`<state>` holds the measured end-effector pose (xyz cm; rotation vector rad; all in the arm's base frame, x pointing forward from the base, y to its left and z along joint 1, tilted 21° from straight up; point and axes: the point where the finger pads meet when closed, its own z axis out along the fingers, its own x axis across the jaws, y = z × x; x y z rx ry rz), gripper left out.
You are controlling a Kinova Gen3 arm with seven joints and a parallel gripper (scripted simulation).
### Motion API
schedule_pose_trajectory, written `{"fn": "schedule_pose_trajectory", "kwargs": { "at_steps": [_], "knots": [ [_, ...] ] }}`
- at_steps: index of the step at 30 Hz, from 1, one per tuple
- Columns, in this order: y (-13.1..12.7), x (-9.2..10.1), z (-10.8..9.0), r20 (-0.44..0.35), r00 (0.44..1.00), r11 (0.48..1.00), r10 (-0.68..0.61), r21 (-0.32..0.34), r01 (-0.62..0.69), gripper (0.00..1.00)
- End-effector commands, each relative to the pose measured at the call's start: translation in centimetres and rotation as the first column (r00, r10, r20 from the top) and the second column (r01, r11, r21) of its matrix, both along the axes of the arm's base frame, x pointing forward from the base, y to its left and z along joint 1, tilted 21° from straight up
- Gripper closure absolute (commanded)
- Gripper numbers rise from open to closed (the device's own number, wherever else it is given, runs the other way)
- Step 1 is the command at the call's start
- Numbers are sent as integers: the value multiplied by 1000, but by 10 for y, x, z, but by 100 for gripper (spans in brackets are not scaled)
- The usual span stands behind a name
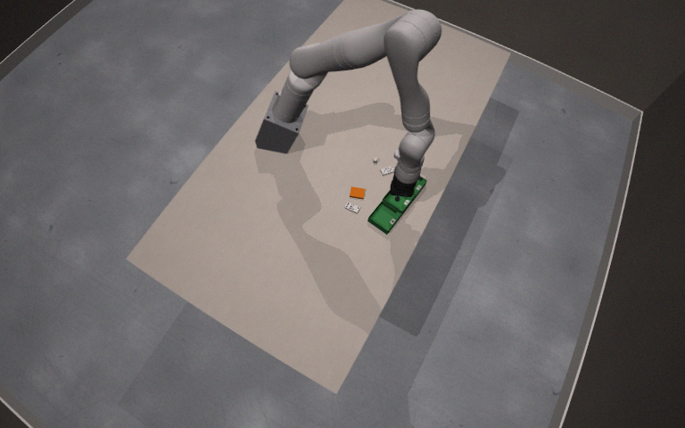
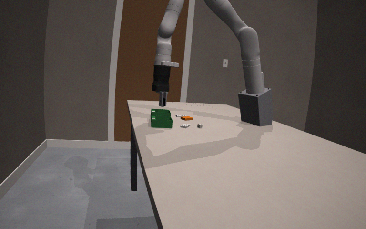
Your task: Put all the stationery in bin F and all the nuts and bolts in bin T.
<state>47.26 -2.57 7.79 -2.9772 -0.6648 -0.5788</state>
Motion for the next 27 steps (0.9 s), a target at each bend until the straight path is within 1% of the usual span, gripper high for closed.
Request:
{"fn": "schedule_pose_trajectory", "kwargs": {
  "at_steps": [1, 4, 8, 10, 12, 13, 27],
  "knots": [
    [1, -1, 0, -14, 996, 995, -94, 29, 94, 66],
    [1, -1, 0, -38, 972, 970, -230, 78, 232, 66],
    [1, -1, 0, -81, 912, 902, -402, 136, 410, 66],
    [1, -1, 0, -81, 912, 902, -402, 136, 410, 66],
    [1, -1, 0, -106, 870, 855, -482, 162, 493, 66],
    [1, -1, 0, -110, 863, 847, -493, 165, 505, 66],
    [2, -1, 0, -110, 863, 847, -493, 165, 505, 66]
  ]
}}
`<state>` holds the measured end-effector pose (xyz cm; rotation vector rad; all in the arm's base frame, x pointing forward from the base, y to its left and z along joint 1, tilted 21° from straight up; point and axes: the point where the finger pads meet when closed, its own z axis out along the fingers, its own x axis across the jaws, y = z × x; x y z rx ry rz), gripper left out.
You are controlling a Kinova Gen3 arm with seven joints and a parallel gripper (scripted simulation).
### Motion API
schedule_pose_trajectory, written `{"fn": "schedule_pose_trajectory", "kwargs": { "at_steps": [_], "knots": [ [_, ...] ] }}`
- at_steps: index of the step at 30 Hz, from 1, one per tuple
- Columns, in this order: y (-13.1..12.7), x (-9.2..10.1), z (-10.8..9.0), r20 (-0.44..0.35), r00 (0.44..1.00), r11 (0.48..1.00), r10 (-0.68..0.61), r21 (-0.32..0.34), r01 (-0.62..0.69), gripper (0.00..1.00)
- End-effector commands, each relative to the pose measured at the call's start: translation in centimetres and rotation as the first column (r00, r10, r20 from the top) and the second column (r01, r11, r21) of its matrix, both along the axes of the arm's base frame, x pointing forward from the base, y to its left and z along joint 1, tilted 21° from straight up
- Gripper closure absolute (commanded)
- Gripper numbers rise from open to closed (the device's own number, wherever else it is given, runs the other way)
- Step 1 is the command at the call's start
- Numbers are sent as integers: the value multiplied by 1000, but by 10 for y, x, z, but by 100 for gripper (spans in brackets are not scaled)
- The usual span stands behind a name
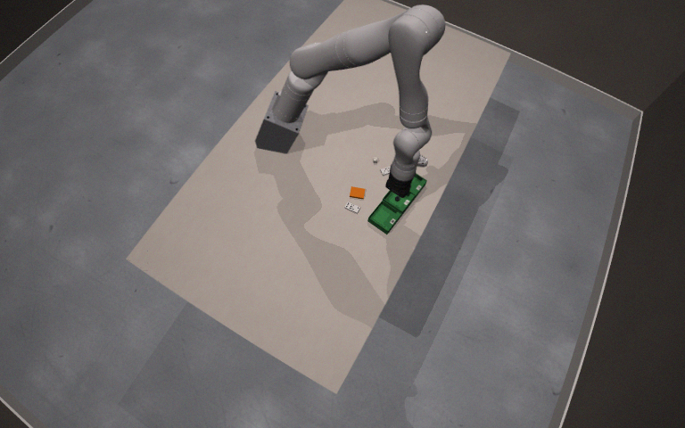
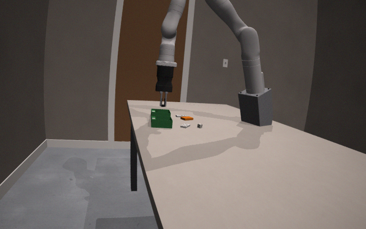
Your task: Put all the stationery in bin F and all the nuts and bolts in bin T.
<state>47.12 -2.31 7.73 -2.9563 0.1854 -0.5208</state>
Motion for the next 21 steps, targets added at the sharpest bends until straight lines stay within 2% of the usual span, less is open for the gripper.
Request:
{"fn": "schedule_pose_trajectory", "kwargs": {
  "at_steps": [1, 5, 21],
  "knots": [
    [0, 0, 1, 1, 1000, 1000, 0, 0, 0, 66],
    [-1, 0, 1, 2, 1000, 1000, 0, -1, 0, 66],
    [2, 10, -25, 2, 1000, 1000, 0, 0, 0, 66]
  ]
}}
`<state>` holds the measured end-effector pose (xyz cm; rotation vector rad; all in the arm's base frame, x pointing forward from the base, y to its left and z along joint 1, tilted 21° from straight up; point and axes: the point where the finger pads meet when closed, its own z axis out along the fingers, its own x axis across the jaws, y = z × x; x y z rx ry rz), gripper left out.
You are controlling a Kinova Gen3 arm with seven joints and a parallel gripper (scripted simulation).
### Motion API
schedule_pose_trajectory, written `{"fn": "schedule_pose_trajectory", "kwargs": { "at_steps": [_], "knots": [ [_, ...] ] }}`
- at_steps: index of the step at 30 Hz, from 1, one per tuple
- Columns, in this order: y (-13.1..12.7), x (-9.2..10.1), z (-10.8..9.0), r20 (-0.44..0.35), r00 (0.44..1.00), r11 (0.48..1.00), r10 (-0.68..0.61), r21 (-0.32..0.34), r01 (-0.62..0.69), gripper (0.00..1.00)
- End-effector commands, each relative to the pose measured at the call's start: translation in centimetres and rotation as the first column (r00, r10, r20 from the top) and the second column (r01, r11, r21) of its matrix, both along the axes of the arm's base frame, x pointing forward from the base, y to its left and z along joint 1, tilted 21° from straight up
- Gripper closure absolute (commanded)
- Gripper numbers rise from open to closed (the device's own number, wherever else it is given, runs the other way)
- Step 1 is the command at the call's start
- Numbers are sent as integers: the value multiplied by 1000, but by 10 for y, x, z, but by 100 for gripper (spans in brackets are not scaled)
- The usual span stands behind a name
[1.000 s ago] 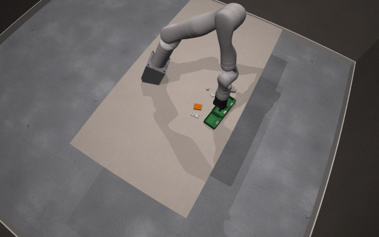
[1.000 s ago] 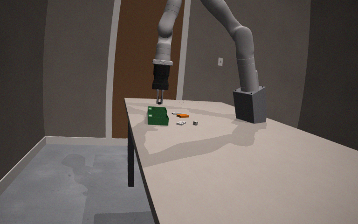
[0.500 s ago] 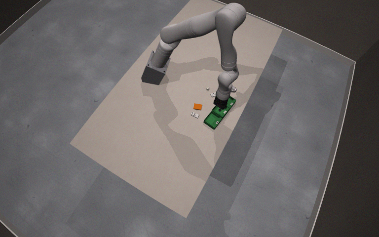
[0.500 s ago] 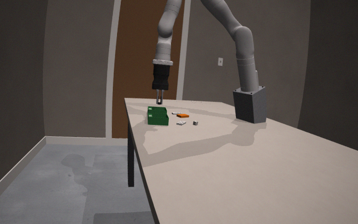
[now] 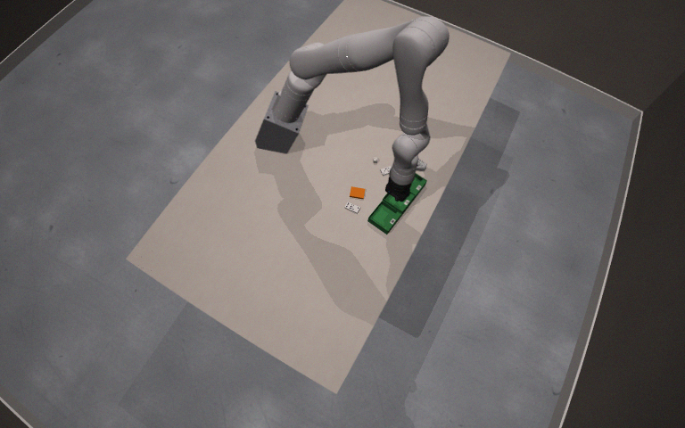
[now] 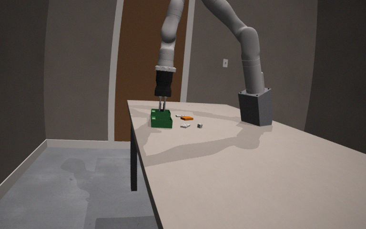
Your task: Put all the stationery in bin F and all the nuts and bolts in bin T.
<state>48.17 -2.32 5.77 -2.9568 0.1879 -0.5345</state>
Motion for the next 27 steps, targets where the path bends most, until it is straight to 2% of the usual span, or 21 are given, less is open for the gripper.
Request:
{"fn": "schedule_pose_trajectory", "kwargs": {
  "at_steps": [1, 8, 22, 23, 27],
  "knots": [
    [2, 0, -8, -7, 1000, 1000, 3, 3, -3, 66],
    [4, 4, -20, -7, 1000, 1000, 3, 3, -3, 66],
    [3, 4, -20, -7, 1000, 1000, 3, 3, -3, 66],
    [3, 4, -20, -7, 1000, 1000, 3, 3, -3, 36],
    [3, 4, -20, -7, 1000, 1000, 3, 3, -3, 36]
  ]
}}
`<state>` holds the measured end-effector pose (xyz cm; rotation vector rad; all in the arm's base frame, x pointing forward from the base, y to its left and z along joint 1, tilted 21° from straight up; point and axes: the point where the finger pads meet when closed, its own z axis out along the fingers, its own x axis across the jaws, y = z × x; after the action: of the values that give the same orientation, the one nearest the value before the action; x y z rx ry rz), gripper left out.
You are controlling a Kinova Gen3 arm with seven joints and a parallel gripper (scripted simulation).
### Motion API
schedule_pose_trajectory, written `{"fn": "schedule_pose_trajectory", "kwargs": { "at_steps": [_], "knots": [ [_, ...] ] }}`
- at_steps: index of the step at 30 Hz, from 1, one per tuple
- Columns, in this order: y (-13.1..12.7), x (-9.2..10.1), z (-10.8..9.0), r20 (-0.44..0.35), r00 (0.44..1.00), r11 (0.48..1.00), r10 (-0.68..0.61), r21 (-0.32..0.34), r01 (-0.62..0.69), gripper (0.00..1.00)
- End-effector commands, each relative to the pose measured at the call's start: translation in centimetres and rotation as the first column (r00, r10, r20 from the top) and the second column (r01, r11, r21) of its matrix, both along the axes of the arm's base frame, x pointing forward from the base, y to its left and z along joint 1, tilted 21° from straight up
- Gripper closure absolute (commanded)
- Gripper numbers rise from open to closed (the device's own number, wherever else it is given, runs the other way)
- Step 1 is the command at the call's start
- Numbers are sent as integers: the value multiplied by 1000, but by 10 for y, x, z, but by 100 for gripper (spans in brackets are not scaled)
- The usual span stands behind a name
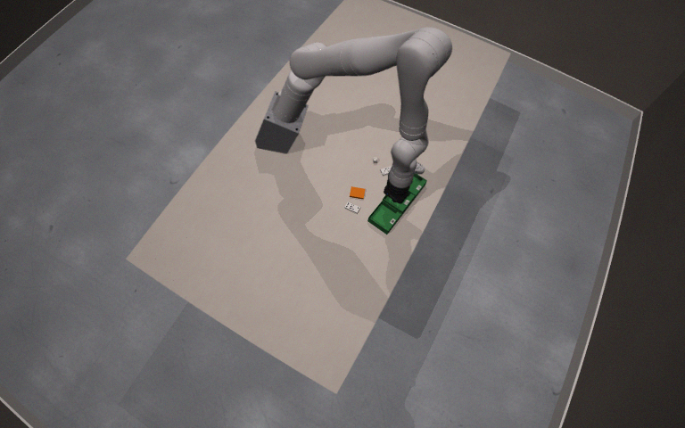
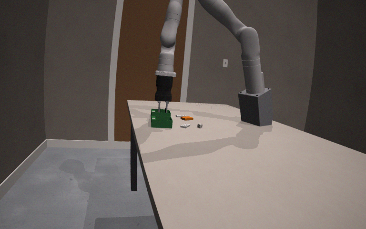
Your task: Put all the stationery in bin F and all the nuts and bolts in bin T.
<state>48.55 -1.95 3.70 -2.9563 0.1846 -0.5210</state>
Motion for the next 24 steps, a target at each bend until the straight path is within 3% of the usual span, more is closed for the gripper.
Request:
{"fn": "schedule_pose_trajectory", "kwargs": {
  "at_steps": [1, 24],
  "knots": [
    [0, 0, 1, 1, 1000, 1000, 0, 0, 0, 36],
    [-2, -4, 12, 1, 1000, 1000, 0, 0, 0, 36]
  ]
}}
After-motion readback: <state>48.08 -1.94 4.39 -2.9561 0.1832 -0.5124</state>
